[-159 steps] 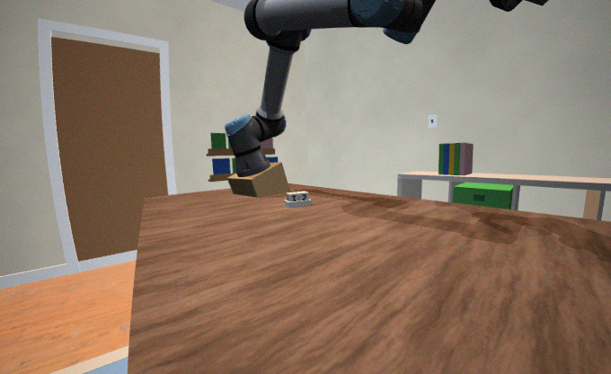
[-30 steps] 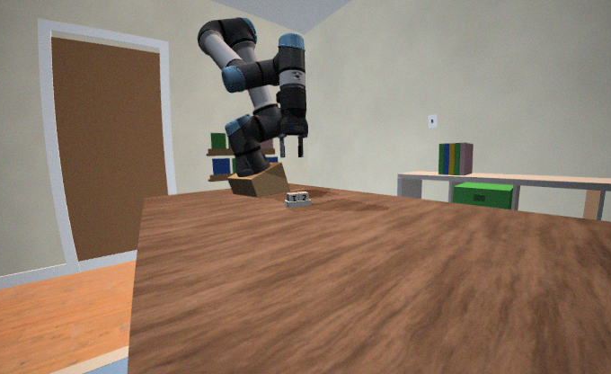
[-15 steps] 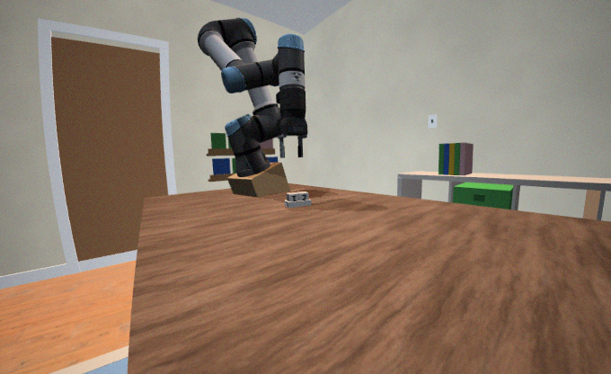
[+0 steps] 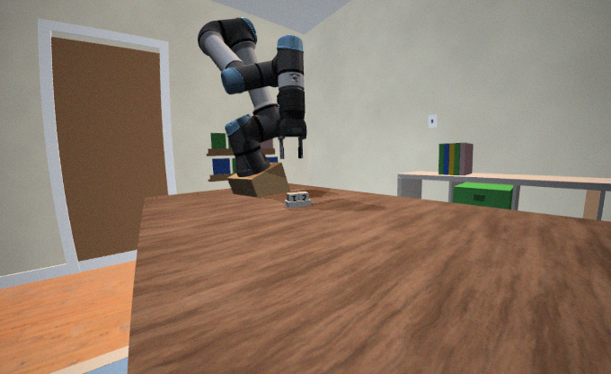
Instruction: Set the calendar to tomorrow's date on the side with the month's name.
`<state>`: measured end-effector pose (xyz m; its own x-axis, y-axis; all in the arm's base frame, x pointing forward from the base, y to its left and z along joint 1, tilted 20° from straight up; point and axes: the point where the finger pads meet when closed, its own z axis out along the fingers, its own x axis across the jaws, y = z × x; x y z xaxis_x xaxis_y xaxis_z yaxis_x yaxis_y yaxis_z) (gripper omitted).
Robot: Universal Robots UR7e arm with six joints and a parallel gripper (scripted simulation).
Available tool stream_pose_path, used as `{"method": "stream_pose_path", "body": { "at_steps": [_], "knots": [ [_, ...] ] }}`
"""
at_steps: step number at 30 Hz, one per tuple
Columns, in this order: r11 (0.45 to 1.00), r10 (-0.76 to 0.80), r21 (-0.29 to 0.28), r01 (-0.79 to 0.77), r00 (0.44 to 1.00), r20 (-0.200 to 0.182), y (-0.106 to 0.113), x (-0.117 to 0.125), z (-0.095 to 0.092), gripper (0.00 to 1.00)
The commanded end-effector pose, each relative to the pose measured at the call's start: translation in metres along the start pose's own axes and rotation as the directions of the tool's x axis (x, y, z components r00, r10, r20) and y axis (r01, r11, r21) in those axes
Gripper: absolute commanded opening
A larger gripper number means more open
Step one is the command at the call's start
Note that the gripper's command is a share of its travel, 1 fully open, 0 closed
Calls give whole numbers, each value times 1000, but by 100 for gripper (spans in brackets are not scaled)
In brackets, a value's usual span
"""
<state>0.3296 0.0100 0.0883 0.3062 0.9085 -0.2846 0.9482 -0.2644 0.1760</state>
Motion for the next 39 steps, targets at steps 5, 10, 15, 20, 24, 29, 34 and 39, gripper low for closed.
{"method": "stream_pose_path", "body": {
  "at_steps": [5,10,15,20,24,29,34,39],
  "knots": [
    [968,251,3,-251,968,1,-4,1,10,100],
    [942,335,3,-335,942,2,-4,1,12,100],
    [888,459,3,-459,888,3,-5,1,17,100],
    [828,561,3,-561,828,3,-5,1,21,100],
    [784,621,3,-621,784,3,-5,1,23,100],
    [719,695,3,-695,719,4,-5,1,26,100],
    [617,787,2,-787,617,4,-4,1,30,100],
    [537,844,2,-844,537,4,-4,0,33,100]
  ]
}}
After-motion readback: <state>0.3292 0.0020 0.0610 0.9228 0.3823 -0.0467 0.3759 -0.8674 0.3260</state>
